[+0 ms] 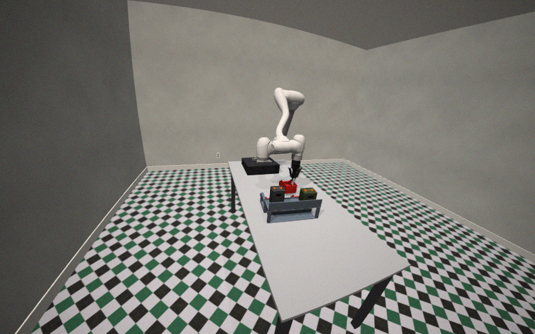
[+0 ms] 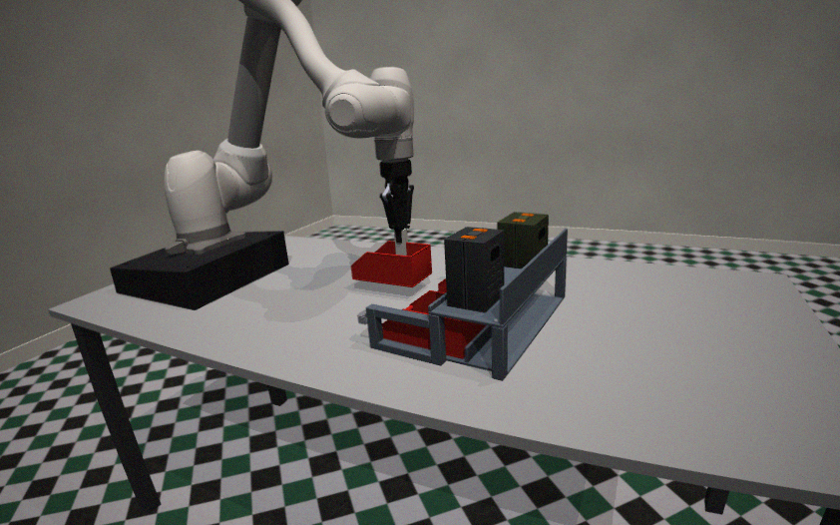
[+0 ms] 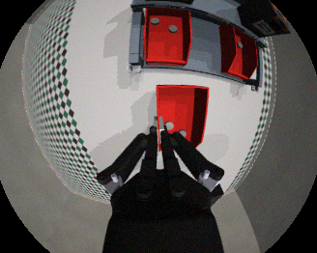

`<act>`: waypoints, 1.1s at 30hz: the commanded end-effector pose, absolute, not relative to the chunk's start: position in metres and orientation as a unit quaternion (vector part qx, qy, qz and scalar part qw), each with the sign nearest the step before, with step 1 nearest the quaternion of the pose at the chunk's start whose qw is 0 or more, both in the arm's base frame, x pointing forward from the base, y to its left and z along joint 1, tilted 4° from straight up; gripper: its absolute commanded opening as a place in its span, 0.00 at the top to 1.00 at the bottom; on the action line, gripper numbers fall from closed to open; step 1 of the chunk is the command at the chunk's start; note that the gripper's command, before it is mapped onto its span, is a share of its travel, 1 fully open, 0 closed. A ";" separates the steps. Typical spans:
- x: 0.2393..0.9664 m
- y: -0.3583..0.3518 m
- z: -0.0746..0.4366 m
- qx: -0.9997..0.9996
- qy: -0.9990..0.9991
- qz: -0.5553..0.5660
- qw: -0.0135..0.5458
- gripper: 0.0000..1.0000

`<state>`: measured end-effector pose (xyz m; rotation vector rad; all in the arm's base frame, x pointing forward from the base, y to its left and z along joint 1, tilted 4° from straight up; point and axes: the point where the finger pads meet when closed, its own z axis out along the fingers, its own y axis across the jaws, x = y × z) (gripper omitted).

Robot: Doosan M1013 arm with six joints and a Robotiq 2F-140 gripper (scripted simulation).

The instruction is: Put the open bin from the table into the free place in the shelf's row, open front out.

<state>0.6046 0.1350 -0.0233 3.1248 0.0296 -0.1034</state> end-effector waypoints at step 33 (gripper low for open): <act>0.598 0.053 -0.025 0.999 -0.021 -0.033 0.008 1.00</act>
